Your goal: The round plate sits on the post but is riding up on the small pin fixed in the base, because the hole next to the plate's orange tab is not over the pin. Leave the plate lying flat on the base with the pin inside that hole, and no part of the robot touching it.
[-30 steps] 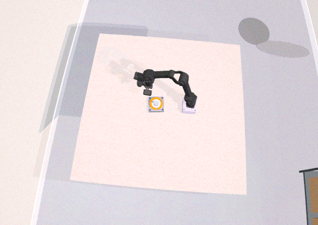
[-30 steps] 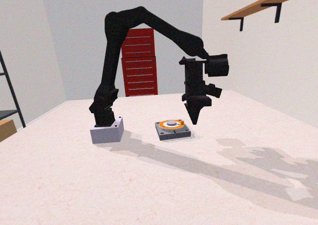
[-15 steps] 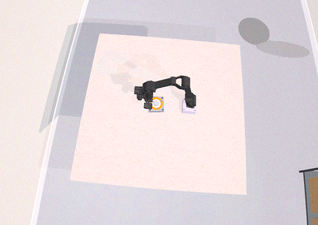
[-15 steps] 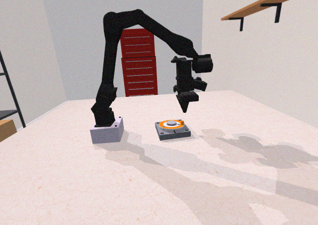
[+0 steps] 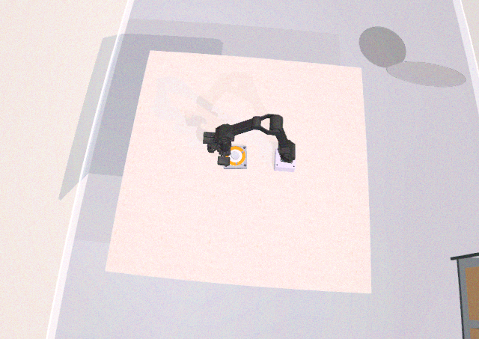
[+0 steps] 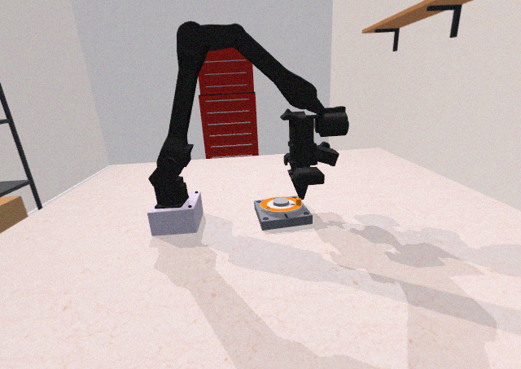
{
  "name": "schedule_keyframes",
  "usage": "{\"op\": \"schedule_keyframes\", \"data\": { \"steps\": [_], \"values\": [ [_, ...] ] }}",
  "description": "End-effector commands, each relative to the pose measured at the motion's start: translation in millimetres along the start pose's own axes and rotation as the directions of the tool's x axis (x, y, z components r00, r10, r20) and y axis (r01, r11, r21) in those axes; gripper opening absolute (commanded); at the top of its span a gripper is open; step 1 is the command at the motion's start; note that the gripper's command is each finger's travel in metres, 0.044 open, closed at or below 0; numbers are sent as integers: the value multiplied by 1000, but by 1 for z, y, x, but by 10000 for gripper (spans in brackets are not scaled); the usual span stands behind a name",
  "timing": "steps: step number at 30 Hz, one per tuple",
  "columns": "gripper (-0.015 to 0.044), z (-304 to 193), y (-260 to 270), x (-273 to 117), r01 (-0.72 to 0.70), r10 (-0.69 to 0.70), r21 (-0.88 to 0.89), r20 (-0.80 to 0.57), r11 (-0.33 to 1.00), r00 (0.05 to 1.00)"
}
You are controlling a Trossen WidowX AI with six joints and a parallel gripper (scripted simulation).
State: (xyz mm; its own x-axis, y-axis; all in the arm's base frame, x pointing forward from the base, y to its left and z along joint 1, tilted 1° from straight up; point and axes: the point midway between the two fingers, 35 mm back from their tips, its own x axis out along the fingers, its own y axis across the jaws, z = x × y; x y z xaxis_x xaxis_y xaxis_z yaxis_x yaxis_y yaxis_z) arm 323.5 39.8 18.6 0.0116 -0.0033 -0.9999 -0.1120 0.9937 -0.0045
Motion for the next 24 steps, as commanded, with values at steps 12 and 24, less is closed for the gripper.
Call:
{"op": "schedule_keyframes", "data": {
  "steps": [12,24],
  "values": [
    [0,-8,-23,2,1,-1,-1,0,1000,1000],
    [0,-20,-37,1,3,-3,-1,-1,1000,1000]
  ]
}}
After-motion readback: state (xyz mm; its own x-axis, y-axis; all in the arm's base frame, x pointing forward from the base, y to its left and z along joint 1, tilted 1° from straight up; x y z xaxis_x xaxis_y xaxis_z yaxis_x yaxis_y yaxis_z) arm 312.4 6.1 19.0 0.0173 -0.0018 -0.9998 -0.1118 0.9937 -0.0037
